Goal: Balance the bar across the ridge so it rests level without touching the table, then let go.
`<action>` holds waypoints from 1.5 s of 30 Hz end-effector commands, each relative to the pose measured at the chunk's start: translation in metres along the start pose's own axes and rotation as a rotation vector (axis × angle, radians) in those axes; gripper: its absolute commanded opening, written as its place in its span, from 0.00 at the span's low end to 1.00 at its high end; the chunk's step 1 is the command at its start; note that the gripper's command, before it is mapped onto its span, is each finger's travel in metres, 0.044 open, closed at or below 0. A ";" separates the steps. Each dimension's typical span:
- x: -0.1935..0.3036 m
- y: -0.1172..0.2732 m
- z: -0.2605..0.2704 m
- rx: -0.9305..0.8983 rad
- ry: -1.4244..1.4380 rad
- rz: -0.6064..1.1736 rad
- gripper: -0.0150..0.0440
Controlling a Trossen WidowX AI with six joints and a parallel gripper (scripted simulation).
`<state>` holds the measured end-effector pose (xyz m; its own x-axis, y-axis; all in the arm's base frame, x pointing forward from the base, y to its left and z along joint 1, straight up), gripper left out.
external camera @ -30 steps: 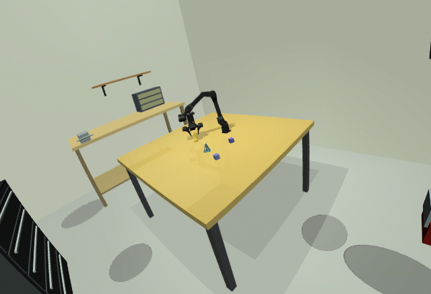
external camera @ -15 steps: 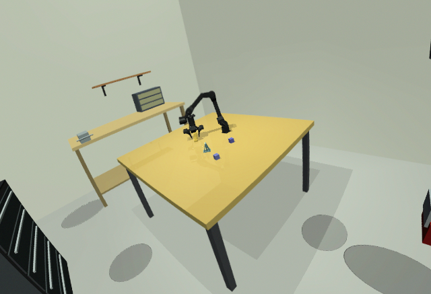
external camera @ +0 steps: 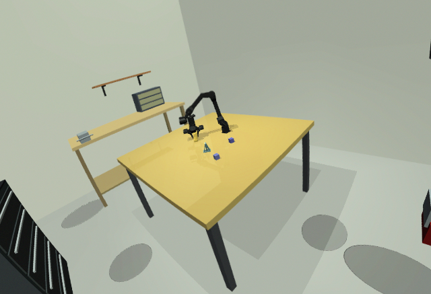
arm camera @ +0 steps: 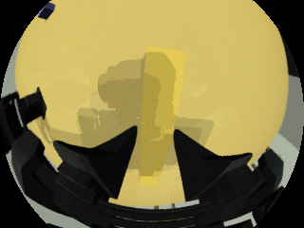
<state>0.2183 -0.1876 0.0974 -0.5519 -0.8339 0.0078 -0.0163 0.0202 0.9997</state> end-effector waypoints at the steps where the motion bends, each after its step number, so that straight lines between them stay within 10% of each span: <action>1: 0.000 0.000 0.000 -0.001 0.000 0.000 0.51; 12: 0.000 0.006 -0.001 0.000 0.000 0.000 0.25; 45: 0.001 0.089 -0.005 0.001 0.003 -0.003 0.25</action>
<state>0.2209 -0.1899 0.1785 -0.5518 -0.8339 0.0071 -0.0118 0.0163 0.9998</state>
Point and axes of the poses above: the point midway between the two fingers, 35 mm back from their tips, its own y axis back along the fingers, its own z axis across the jaws, x = y × z, the point moved 5 cm from there along y, back along the fingers, and after that the axes turned 4 degrees about y, right-handed, at the moved point
